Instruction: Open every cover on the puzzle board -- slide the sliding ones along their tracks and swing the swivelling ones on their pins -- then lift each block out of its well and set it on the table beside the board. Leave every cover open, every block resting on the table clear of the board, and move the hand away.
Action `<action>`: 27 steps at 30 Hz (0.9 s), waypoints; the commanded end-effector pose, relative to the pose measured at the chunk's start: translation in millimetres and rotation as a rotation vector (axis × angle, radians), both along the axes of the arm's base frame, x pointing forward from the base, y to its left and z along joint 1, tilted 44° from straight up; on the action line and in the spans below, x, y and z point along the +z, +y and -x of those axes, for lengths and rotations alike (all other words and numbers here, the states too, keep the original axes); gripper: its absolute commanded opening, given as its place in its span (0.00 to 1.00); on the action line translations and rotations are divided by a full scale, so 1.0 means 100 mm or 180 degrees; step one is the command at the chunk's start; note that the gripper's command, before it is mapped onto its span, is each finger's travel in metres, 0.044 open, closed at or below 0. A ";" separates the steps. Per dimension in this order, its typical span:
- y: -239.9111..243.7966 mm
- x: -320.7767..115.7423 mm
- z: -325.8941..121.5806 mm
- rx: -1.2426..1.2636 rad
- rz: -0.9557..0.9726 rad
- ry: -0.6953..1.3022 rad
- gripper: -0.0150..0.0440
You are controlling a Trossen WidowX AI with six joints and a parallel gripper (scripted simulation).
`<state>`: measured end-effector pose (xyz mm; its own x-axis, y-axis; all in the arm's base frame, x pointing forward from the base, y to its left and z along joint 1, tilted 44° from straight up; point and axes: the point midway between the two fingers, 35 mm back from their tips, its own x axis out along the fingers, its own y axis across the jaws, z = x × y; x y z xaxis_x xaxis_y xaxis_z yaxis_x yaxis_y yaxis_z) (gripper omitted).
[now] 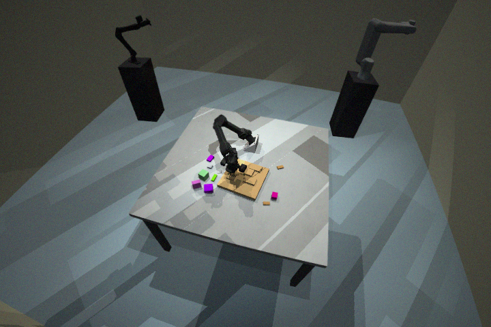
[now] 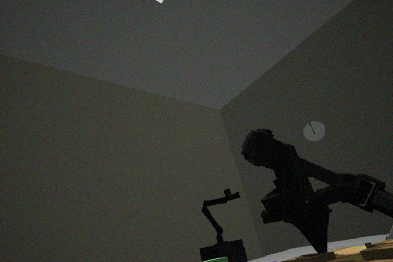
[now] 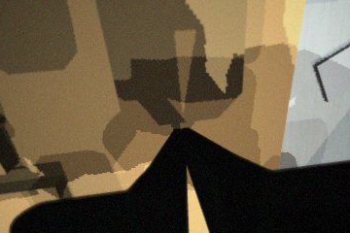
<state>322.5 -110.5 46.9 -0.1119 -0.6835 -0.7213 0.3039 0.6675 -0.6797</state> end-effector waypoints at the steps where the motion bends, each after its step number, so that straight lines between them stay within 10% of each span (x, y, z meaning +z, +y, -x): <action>1: -0.02 0.00 -0.04 0.0012 0.0014 0.0021 0.25; 27: -0.09 0.04 -0.29 0.0012 0.0015 0.0016 0.25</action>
